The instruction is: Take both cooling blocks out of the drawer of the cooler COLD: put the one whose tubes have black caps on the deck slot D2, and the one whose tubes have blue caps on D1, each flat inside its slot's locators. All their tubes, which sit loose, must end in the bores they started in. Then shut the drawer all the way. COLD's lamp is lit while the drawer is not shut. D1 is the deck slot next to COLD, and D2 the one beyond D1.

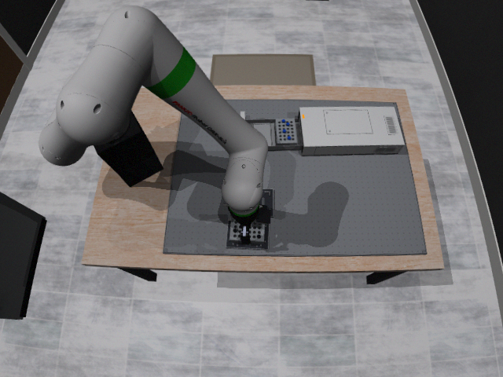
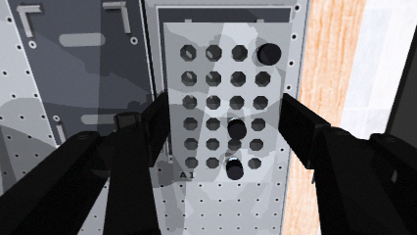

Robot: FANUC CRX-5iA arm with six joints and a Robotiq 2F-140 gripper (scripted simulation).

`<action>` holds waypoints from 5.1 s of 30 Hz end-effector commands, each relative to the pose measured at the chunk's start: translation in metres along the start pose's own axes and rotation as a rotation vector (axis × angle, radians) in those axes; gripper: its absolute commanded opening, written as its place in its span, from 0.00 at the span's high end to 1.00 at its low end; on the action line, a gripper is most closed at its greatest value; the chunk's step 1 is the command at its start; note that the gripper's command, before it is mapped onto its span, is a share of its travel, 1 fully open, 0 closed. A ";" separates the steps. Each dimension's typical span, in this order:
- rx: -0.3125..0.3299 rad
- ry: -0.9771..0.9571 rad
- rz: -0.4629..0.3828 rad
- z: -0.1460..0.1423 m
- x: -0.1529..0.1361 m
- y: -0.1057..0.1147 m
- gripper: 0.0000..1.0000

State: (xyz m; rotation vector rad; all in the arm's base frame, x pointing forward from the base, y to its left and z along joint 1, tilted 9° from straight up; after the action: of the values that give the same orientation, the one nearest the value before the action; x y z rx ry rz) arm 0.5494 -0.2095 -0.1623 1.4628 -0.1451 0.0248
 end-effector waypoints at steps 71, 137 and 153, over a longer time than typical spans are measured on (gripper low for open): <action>0.000 0.000 0.002 0.000 0.001 -0.010 0.90; 0.000 0.000 0.002 0.000 0.001 -0.014 0.90; 0.000 0.000 0.002 0.000 0.001 -0.014 0.72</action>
State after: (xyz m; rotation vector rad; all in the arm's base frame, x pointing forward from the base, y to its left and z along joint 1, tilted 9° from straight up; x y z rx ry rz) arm 0.5510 -0.2112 -0.1773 1.4628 -0.1451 0.0248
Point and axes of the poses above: the point where the finger pads meet when closed, its own y axis back along the fingers, its own z axis across the jaws, x = y × z, the point moved 2 cm from there along y, back along the fingers, and after that the axes turned 14 degrees about -y, right-handed, at the moved point
